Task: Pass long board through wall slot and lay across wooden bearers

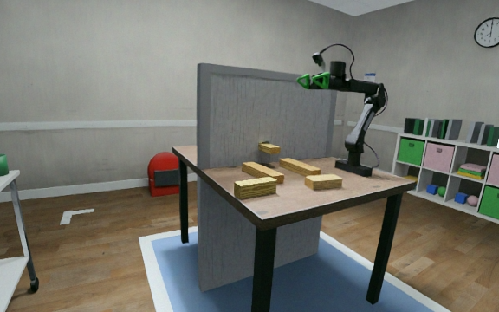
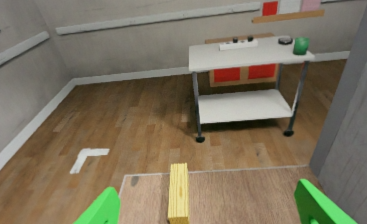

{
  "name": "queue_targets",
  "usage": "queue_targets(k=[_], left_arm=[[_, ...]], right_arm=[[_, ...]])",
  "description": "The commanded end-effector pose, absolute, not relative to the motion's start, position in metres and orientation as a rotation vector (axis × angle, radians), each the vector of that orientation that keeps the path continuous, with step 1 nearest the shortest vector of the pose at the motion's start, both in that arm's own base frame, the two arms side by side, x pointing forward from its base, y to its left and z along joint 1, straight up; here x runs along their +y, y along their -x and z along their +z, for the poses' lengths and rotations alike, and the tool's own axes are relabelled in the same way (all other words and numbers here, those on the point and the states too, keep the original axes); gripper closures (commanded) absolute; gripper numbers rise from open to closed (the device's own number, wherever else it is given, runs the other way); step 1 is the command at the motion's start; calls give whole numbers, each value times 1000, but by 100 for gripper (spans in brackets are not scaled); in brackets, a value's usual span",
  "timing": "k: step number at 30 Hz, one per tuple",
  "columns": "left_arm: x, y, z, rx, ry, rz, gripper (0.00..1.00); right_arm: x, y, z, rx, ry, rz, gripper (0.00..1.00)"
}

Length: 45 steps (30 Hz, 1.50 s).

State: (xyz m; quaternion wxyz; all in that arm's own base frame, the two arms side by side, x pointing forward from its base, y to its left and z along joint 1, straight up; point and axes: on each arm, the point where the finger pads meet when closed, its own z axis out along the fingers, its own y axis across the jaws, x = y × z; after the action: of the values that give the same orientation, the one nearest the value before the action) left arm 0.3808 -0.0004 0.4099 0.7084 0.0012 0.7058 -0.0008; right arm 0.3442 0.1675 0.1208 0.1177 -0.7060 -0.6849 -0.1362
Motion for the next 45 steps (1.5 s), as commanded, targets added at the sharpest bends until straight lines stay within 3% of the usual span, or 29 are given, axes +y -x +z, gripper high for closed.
queue_targets(k=[1, 16, 17, 24, 45], left_arm=[[2, -375, 441, 1493, 10, -2, 0], [2, -375, 441, 1493, 10, -2, 0], [2, -375, 441, 1493, 10, -2, 0], [2, -375, 441, 1493, 10, -2, 0], [2, -375, 441, 1493, 10, -2, 0]], right_arm=[[169, -346, 139, -2024, 2054, -430, 22], [169, -346, 139, -2024, 2054, -430, 22], [154, -329, 104, -1945, 2041, -296, 22], [143, -350, 113, -1947, 1766, -650, 22], [87, -338, 103, -1739, 1731, -816, 22]])
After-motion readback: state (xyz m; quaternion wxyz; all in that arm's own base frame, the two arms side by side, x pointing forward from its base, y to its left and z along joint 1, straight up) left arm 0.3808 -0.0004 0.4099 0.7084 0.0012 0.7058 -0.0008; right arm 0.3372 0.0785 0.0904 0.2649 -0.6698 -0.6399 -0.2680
